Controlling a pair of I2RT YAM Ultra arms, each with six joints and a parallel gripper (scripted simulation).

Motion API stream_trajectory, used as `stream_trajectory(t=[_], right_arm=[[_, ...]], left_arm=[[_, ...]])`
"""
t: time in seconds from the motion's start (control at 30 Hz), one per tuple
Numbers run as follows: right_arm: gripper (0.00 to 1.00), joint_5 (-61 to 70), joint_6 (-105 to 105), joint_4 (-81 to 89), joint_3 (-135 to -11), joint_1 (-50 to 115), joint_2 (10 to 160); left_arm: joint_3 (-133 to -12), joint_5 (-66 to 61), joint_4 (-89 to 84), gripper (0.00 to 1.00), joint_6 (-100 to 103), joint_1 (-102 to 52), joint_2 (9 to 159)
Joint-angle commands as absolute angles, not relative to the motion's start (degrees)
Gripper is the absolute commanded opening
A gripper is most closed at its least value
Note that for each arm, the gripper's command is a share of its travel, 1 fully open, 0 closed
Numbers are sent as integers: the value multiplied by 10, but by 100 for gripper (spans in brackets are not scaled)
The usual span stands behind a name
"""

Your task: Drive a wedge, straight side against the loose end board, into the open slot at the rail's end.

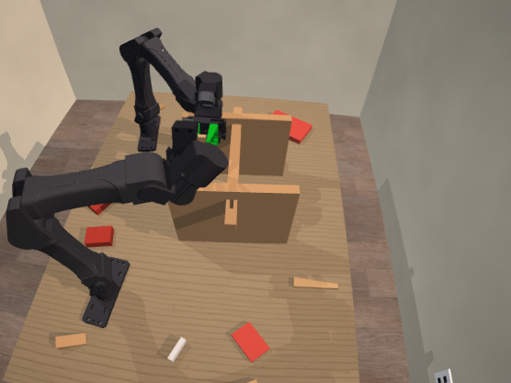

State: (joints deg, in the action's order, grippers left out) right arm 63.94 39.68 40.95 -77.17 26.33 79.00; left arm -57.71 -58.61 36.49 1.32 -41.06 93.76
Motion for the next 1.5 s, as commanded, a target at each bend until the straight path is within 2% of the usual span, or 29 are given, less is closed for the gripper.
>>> stream_trajectory(t=[0.0, 0.3, 0.33, 1.17, 1.2, 1.47], right_arm=[[42, 637, 378, 385, -765, 273, 772], [42, 634, 362, 364, -767, 282, 776], [2, 636, 362, 363, -769, 282, 780], [2, 624, 373, 357, -773, 274, 789], [2, 624, 374, 357, -773, 274, 789], [2, 631, 372, 366, -777, 274, 788]], left_arm=[[-587, -590, 364, 1, 11, -405, 914], [-587, -590, 364, 1, 11, -405, 914], [-587, -590, 364, 1, 11, -405, 914], [-587, -591, 374, 1, 18, -418, 914], [-587, -591, 374, 42, 19, -418, 914], [-587, -589, 366, 42, 16, -411, 914]])
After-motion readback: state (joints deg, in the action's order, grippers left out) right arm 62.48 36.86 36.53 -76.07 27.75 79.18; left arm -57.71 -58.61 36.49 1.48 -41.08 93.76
